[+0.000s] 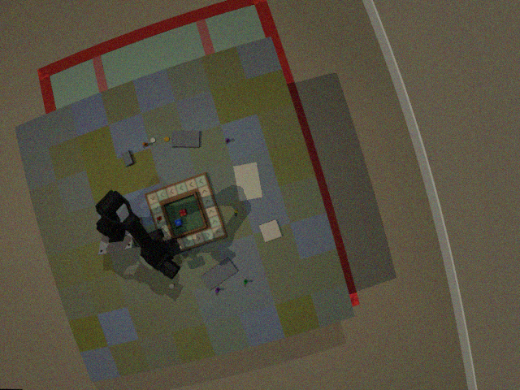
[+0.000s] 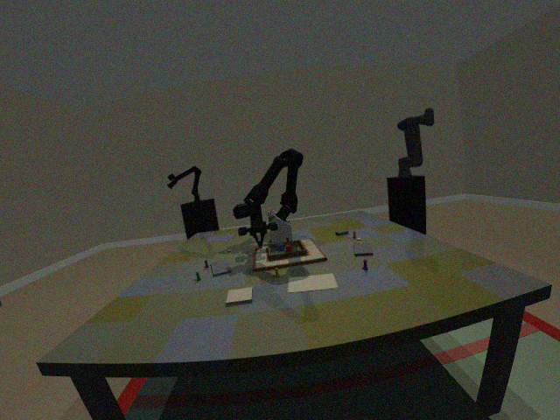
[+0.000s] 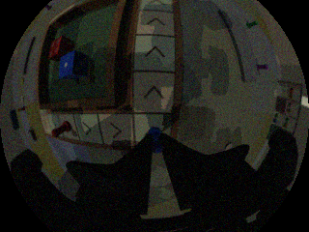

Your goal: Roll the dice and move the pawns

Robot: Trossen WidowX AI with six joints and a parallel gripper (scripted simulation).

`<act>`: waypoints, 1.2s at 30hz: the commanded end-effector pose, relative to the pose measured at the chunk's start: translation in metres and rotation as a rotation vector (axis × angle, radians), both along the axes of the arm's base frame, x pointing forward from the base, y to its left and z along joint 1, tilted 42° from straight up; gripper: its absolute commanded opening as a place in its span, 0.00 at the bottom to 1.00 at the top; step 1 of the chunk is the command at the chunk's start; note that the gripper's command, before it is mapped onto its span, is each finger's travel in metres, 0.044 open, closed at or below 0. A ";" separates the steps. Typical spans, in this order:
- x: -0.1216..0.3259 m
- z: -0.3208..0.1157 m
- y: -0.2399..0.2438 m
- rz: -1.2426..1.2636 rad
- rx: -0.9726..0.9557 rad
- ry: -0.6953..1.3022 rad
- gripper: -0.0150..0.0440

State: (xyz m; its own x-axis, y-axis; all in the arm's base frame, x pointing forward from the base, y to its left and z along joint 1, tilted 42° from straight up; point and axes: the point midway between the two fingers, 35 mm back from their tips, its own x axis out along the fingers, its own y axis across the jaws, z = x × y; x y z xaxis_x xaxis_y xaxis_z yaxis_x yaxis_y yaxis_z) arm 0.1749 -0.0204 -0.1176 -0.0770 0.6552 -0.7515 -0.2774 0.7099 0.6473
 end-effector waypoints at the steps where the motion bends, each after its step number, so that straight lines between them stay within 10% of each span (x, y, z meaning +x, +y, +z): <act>1: 0.000 0.000 0.001 -0.005 0.004 0.000 0.28; 24: 0.010 0.095 -0.082 -0.005 -0.001 0.002 0.25; 36: 0.033 0.068 -0.055 -0.007 -0.005 0.000 0.25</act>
